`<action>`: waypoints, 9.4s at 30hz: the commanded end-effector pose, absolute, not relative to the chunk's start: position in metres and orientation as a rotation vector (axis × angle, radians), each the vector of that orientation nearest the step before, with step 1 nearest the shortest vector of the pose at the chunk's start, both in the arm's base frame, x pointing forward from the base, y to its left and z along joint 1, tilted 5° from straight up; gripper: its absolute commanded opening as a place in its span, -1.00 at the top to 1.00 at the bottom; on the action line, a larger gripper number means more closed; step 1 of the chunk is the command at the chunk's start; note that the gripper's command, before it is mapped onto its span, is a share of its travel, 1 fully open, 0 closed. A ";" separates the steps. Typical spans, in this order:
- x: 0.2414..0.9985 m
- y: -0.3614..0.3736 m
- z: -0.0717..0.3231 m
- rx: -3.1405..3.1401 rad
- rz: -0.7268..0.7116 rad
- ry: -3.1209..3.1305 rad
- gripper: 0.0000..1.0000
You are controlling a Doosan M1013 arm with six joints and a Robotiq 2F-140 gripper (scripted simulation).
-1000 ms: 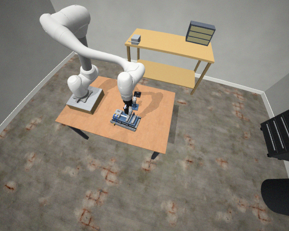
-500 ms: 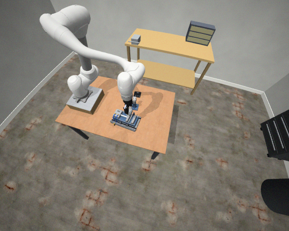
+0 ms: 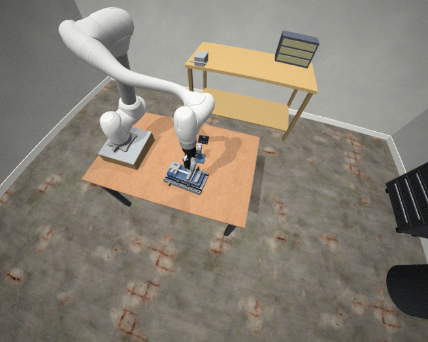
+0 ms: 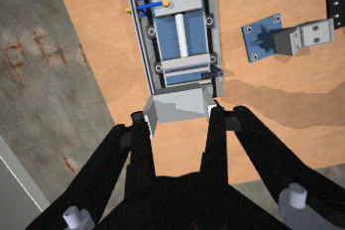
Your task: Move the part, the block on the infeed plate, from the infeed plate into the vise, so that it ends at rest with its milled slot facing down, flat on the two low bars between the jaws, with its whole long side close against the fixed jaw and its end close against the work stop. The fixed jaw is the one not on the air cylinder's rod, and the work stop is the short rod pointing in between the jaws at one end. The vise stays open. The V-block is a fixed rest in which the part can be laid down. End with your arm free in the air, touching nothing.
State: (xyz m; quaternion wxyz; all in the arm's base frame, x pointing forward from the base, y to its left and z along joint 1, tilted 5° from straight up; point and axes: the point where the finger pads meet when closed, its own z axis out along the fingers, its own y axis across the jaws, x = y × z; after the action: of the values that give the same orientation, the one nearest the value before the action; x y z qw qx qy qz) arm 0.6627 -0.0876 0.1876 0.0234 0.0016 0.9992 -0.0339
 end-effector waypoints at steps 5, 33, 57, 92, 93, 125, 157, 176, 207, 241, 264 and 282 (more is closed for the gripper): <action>0.664 -0.089 0.189 0.022 -0.101 3.094 1.00; 0.664 -0.089 0.183 0.037 -0.101 3.094 1.00; 0.666 -0.092 0.152 0.037 -0.101 3.094 1.00; 0.668 -0.096 0.103 0.037 -0.101 3.094 1.00; 0.668 -0.096 0.102 0.037 -0.101 3.094 1.00; 0.668 -0.096 0.097 0.037 -0.101 3.094 1.00; 0.668 -0.096 0.097 0.037 -0.101 3.094 1.00; 0.668 -0.096 0.097 0.036 -0.101 3.094 1.00; 0.666 -0.097 0.094 0.032 -0.101 3.094 1.00; 0.665 -0.097 0.093 0.032 -0.101 3.094 1.00; 0.665 -0.097 0.093 0.032 -0.101 3.094 1.00; 0.665 -0.097 0.093 0.032 -0.101 3.094 1.00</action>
State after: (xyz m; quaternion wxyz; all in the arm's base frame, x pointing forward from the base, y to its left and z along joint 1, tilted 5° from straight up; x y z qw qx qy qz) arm 0.6673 -0.0948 0.0957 0.0235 0.0083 0.9992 -0.0321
